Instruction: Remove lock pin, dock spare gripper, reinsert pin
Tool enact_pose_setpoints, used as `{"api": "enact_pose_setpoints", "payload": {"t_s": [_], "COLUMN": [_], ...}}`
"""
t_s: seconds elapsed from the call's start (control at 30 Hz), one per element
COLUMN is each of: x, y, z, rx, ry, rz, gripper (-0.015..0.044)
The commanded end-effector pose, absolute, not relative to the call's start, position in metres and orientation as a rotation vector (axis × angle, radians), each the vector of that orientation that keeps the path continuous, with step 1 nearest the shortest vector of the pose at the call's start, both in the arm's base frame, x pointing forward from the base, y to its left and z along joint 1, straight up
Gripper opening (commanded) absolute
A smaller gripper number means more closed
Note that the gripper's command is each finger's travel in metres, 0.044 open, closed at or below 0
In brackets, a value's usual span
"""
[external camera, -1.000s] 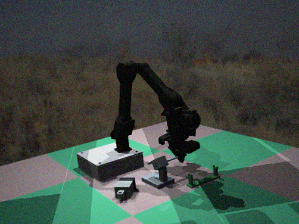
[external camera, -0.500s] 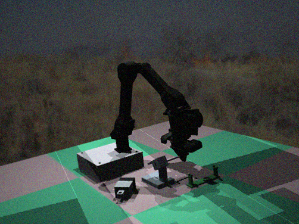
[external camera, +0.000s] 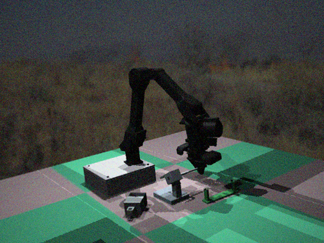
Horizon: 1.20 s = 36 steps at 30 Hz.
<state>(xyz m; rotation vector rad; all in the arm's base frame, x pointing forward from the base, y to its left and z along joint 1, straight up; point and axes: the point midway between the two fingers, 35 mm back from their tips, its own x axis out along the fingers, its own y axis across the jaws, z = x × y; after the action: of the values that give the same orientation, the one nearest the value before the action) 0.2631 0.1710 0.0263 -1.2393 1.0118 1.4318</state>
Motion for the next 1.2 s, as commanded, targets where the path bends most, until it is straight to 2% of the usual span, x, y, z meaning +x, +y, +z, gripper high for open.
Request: {"api": "enact_pose_setpoints", "payload": {"t_s": [0.0,1.17], "x": [0.264,0.259], "y": [0.175,0.201], "z": [0.028,0.034], "rx": [-1.238,-1.231], "ry": [1.011,1.035], "rz": [1.429,1.442], "gripper": [0.0,0.0]}}
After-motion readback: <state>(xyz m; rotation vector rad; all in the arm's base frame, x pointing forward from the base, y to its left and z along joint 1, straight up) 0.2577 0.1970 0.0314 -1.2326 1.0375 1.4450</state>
